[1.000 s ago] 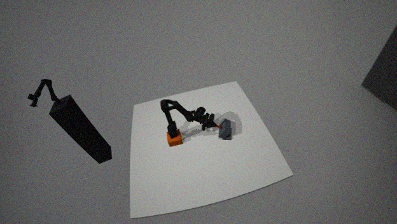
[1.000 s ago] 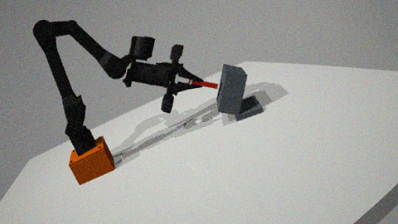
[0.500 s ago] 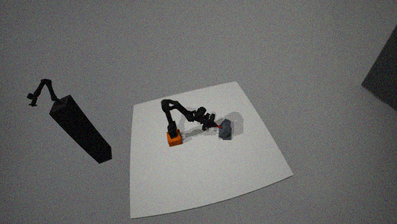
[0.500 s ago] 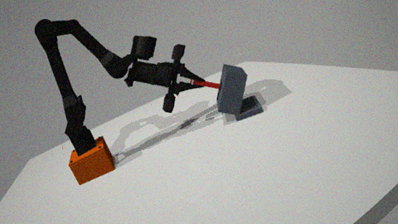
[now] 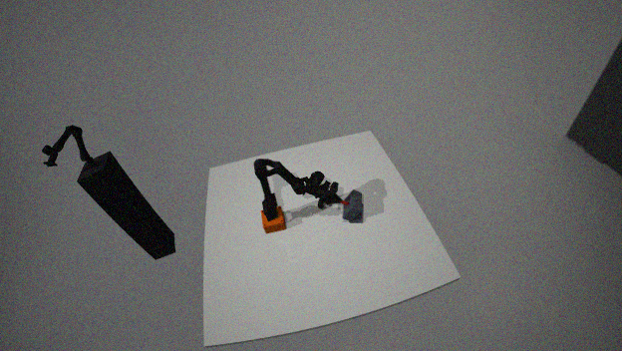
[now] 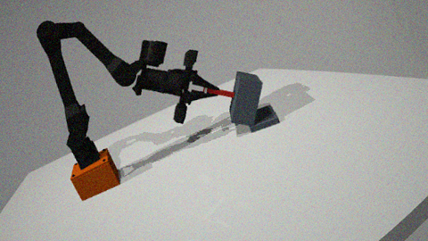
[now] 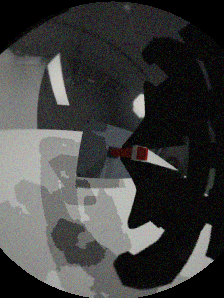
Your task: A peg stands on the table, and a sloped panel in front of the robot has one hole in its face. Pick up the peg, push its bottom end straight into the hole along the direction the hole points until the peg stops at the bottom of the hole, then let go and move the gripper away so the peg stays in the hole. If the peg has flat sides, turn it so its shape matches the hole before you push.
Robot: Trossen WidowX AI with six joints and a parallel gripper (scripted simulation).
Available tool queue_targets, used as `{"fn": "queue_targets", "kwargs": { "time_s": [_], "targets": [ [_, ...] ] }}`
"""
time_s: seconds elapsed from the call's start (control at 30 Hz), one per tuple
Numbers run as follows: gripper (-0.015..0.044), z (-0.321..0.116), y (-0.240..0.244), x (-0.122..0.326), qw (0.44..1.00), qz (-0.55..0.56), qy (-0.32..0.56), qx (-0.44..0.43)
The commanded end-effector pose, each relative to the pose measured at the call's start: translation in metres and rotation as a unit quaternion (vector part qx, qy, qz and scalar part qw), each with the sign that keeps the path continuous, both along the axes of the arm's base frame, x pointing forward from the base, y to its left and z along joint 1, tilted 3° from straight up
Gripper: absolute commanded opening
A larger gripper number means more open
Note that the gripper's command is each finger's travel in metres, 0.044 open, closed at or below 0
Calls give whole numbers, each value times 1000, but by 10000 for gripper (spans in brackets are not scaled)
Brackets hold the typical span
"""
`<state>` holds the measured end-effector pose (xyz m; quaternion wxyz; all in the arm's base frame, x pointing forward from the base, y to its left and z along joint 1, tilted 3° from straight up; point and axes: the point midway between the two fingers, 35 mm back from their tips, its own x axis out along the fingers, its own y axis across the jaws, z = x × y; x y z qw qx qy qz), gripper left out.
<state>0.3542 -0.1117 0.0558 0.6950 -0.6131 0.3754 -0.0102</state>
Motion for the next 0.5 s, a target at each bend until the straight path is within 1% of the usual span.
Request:
{"fn": "queue_targets", "kwargs": {
  "time_s": [0.0, 0.47],
  "targets": [
    [0, -1, 0, 3, 1000, 3, -1, -1],
    [0, -5, -3, 7, 1000, 3, -1, -1]
  ]
}}
